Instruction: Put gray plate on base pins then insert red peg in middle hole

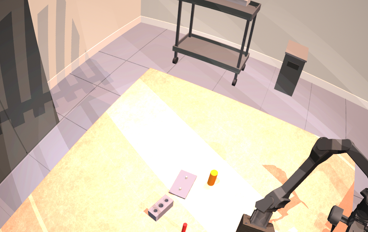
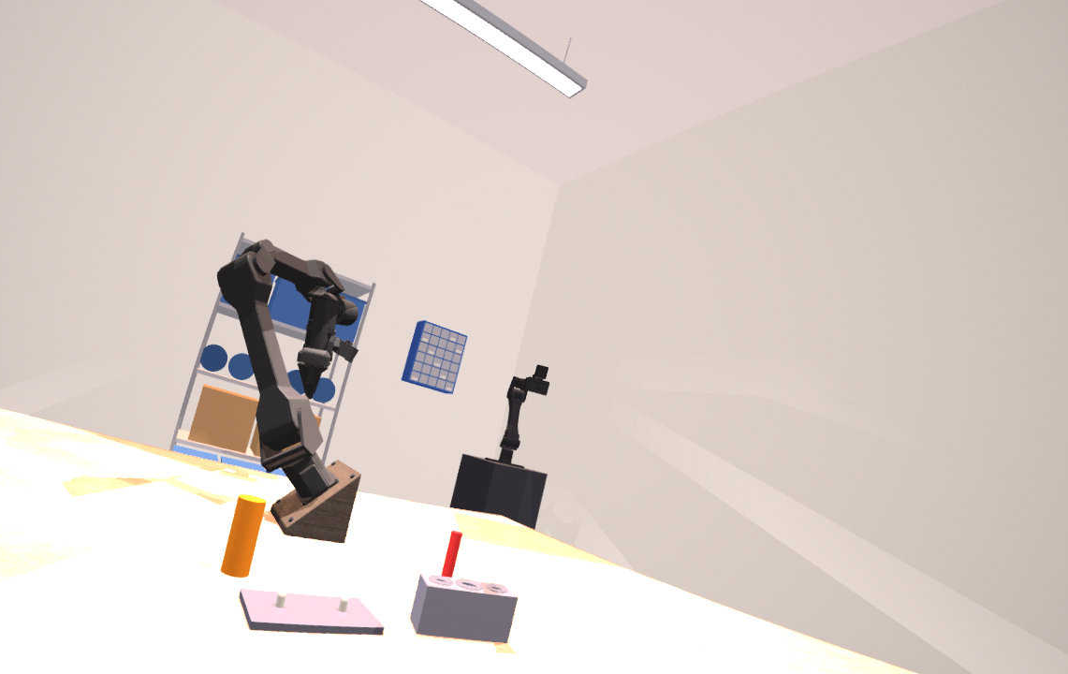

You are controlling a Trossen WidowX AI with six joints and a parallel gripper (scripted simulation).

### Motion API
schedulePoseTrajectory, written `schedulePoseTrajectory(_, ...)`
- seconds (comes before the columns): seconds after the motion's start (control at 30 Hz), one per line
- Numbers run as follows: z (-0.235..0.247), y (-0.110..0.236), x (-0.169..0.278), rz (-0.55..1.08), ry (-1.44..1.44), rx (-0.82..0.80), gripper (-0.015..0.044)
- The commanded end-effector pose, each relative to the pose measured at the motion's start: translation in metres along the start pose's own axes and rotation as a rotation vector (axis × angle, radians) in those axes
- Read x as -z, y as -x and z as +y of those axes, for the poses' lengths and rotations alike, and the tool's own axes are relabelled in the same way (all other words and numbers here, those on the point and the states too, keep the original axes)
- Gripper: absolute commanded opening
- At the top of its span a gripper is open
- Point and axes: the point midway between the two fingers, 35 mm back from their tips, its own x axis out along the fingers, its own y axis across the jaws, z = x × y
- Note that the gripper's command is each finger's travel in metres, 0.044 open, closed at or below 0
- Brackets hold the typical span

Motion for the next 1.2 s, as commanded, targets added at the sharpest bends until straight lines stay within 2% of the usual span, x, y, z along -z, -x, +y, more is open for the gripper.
schedulePoseTrajectory(0.0,-0.012,0.027,-0.053,-0.06,-0.014,-0.047,0.044)
schedulePoseTrajectory(0.33,-0.094,0.083,-0.177,-0.199,-0.143,-0.131,0.044)
schedulePoseTrajectory(0.63,-0.199,0.105,-0.249,-0.268,-0.176,-0.067,0.044)
schedulePoseTrajectory(0.77,-0.261,0.109,-0.27,-0.275,-0.22,-0.038,0.044)
schedulePoseTrajectory(0.9,-0.303,0.106,-0.28,-0.266,-0.224,-0.006,0.044)
schedulePoseTrajectory(1.17,-0.435,0.076,-0.284,-0.163,-0.193,0.073,0.044)
